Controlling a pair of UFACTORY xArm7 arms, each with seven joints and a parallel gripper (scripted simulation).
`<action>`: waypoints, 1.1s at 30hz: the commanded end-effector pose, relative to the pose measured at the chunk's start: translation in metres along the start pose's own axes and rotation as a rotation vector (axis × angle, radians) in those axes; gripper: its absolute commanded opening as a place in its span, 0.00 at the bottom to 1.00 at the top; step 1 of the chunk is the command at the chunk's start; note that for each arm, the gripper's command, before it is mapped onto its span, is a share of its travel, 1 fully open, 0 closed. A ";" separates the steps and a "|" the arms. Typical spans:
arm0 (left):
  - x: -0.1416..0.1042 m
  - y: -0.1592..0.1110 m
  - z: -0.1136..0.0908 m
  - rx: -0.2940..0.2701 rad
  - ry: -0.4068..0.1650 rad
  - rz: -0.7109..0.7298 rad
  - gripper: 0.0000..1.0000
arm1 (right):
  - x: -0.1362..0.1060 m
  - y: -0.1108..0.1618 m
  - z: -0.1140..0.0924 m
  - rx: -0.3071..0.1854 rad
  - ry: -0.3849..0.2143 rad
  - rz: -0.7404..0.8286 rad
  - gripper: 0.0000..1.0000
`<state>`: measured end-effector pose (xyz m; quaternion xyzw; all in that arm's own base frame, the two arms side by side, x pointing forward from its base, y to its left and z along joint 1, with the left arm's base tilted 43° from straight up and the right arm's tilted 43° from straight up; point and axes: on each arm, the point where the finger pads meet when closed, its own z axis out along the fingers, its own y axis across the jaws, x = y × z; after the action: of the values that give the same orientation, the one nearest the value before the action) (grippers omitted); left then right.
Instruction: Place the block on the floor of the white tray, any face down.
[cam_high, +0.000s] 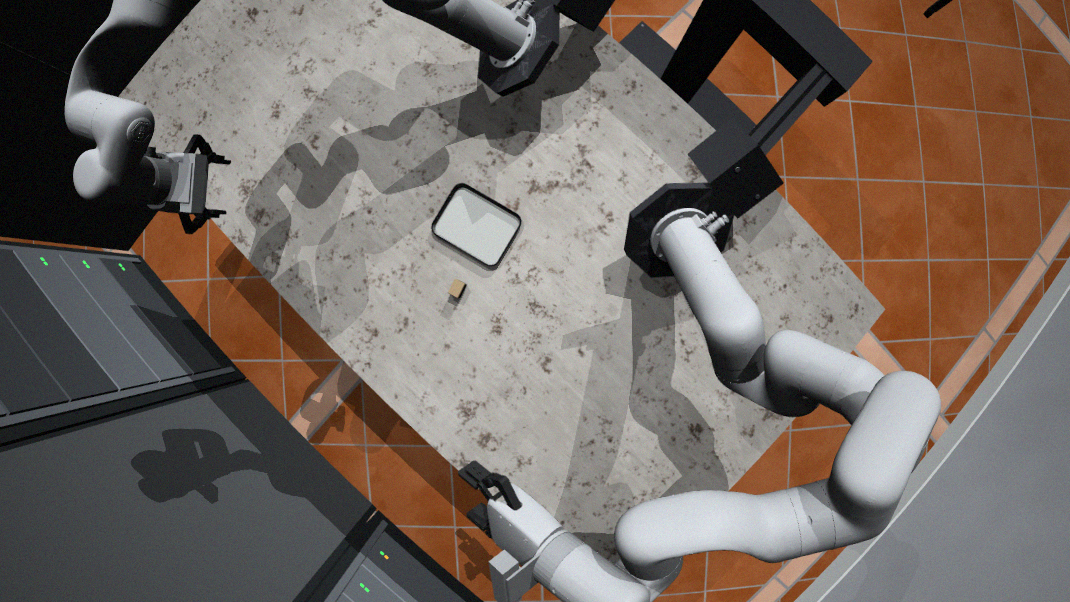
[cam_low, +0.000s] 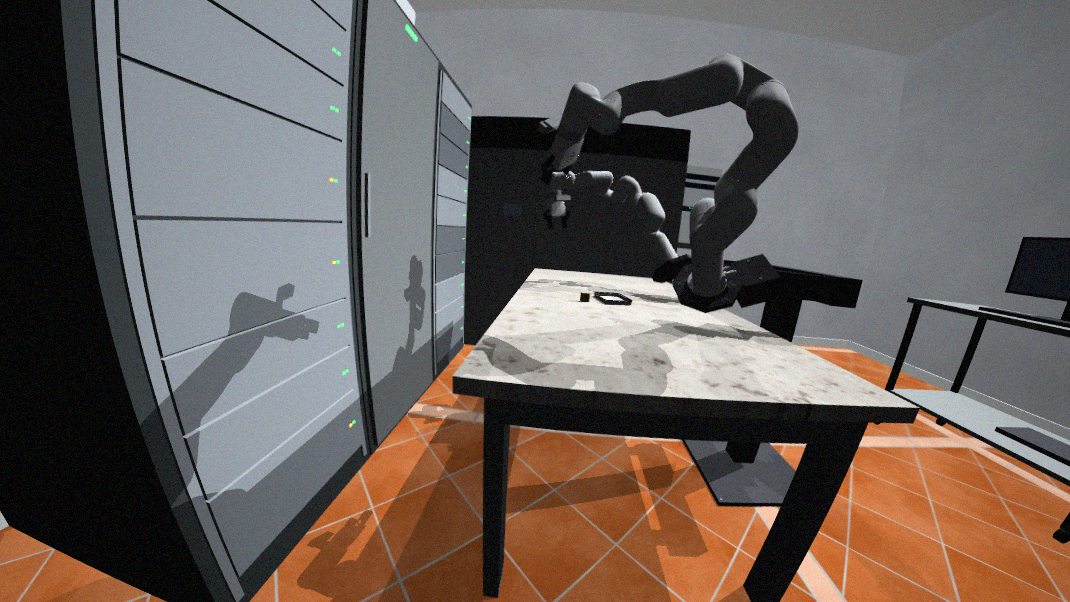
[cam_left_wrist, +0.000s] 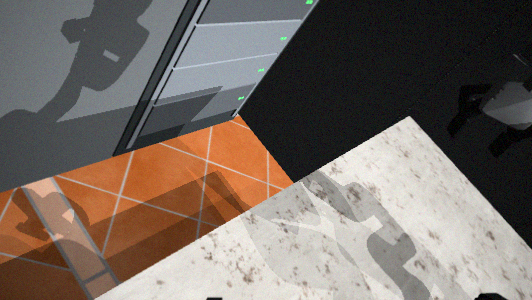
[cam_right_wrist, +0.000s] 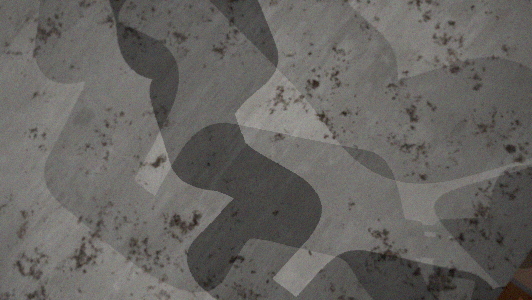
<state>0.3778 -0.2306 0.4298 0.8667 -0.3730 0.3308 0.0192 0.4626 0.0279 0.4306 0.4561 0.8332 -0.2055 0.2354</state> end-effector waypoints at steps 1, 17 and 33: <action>-0.006 0.000 -0.021 -0.007 -0.011 -0.054 1.00 | 0.000 0.001 -0.002 -0.004 -0.001 0.000 1.00; -0.031 0.002 -0.073 -0.036 -0.041 -0.200 1.00 | 0.000 0.001 -0.002 -0.004 -0.001 0.000 1.00; -0.047 0.006 -0.100 -0.055 -0.058 -0.276 1.00 | 0.000 0.001 -0.002 -0.004 -0.001 0.000 1.00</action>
<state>0.2995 -0.1787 0.4758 0.9167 -0.2643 0.2903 0.0744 0.4626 0.0279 0.4306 0.4561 0.8332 -0.2055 0.2354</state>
